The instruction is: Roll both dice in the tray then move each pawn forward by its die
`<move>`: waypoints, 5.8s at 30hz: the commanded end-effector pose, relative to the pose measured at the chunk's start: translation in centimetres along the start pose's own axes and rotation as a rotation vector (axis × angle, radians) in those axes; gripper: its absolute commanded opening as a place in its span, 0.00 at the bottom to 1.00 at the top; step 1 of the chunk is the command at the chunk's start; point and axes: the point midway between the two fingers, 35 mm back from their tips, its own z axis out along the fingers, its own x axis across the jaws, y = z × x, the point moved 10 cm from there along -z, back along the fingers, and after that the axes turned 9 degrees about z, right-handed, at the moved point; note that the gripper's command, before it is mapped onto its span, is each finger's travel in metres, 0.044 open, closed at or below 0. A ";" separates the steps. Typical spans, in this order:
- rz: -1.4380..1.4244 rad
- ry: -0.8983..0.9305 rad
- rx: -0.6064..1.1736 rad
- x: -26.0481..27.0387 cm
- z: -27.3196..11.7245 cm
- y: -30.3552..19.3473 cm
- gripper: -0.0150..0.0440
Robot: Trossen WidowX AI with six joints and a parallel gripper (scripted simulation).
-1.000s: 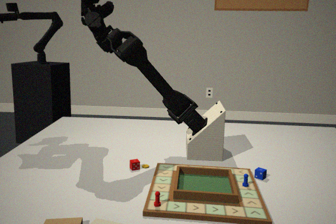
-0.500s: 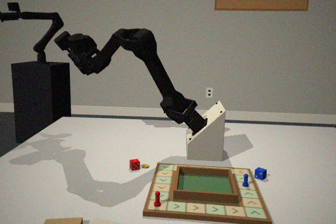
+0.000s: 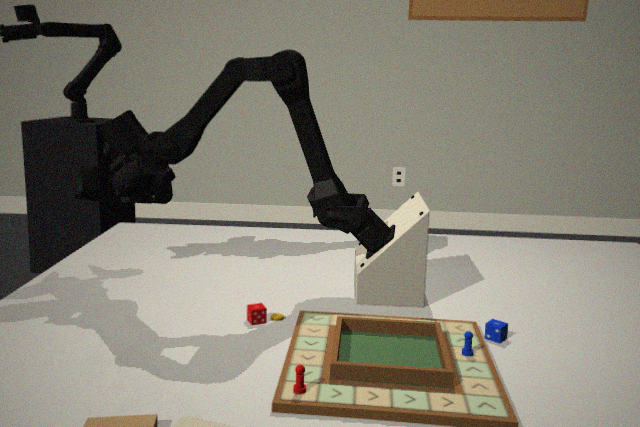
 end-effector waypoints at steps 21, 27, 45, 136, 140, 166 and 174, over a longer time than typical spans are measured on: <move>-1.805 0.845 0.880 -2.5 -22.4 -15.8 0.72; -2.398 1.289 0.759 -7.3 -27.5 -14.7 0.72; -2.550 1.408 0.684 -8.4 -28.2 -14.4 0.72; -2.650 1.517 0.623 -6.5 -34.3 -9.5 0.25; -2.708 1.582 0.575 -6.5 -35.8 -10.4 0.25; -3.053 1.989 0.159 -9.9 -45.7 -16.6 0.25; -3.141 2.109 -0.007 -12.2 -48.4 -18.3 0.25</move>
